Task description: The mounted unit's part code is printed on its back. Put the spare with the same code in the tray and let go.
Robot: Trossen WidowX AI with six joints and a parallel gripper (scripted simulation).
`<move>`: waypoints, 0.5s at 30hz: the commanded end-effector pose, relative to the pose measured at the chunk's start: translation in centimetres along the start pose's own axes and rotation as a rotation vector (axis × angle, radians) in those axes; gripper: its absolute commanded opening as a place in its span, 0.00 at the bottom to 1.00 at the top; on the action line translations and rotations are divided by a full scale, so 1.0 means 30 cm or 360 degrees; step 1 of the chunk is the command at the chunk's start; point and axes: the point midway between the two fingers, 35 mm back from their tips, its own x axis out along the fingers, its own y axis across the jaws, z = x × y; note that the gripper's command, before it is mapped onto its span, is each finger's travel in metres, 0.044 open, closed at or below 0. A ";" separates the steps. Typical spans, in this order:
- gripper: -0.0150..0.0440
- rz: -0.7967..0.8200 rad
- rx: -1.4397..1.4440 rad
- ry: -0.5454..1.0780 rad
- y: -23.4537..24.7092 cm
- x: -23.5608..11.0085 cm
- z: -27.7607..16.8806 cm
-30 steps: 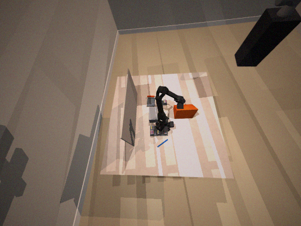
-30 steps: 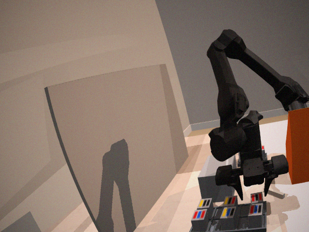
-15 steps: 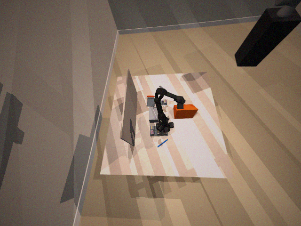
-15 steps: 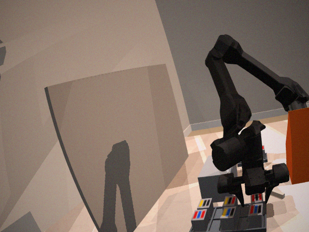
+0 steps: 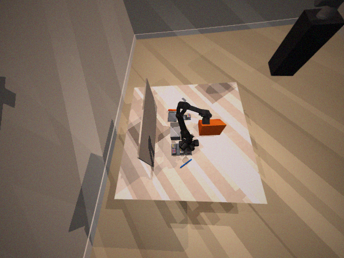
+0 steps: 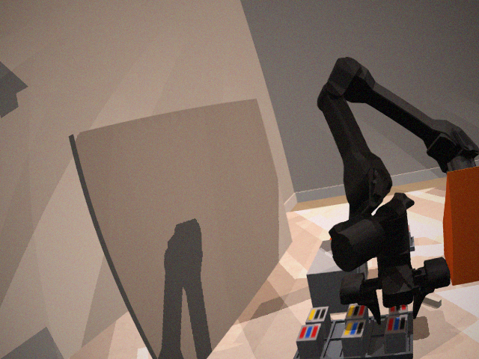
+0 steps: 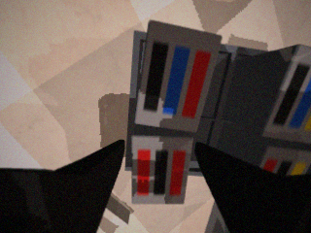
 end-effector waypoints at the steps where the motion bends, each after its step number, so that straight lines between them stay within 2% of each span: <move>1: 0.76 0.0000 -0.0011 0.0010 0.004 0.006 -0.002; 11: 0.76 0.0000 -0.0011 0.0010 0.004 0.006 -0.002; 15: 0.58 0.0002 -0.0002 0.0002 0.002 0.002 0.000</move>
